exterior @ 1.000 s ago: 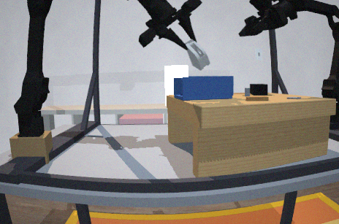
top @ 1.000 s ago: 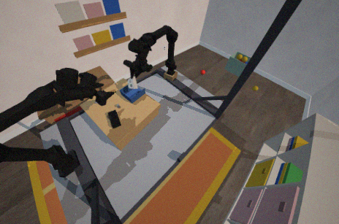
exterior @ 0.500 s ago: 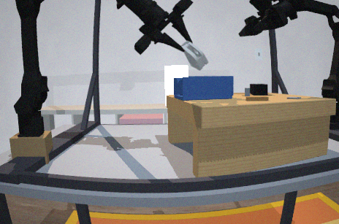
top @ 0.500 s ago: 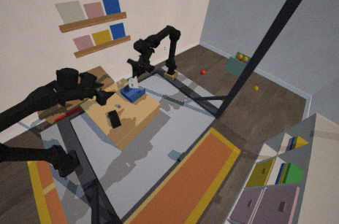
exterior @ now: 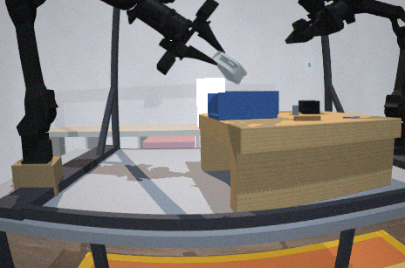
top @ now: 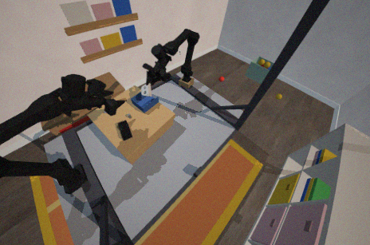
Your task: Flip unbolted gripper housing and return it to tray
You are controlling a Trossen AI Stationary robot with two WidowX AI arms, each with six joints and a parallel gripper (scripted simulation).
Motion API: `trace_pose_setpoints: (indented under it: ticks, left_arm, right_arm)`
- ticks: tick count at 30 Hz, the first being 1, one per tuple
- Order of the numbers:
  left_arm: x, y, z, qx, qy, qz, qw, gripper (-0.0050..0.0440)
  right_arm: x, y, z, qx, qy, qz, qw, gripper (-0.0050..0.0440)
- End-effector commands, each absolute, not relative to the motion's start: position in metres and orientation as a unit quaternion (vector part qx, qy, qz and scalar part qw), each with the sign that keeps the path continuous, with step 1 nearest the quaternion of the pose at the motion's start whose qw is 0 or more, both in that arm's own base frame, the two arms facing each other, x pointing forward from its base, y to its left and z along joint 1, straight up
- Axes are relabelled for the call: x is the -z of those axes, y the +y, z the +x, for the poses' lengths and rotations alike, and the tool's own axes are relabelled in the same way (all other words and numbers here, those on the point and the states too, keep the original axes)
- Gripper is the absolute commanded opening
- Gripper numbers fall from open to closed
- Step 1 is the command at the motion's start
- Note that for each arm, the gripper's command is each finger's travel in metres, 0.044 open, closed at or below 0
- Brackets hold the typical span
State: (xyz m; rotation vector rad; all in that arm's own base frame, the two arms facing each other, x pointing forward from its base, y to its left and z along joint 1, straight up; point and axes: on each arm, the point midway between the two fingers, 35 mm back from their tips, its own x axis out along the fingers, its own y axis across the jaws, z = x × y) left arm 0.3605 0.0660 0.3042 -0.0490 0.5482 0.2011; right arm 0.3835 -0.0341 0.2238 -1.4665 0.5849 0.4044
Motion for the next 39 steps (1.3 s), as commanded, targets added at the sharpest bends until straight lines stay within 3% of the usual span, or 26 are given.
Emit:
trace_pose_setpoints:
  ticks: [1, 39]
  left_arm:
    - [-0.314, 0.065, 0.359, -0.099, 0.257, -0.027, 0.961, 0.0439]
    - [-0.314, 0.065, 0.359, -0.099, 0.257, -0.027, 0.961, 0.0439]
  right_arm:
    - [-0.230, -0.034, 0.380, -0.162, 0.245, -0.663, 0.689, 0.0110]
    - [-0.200, -0.032, 0.358, -0.041, 0.127, -0.695, 0.706, 0.0110]
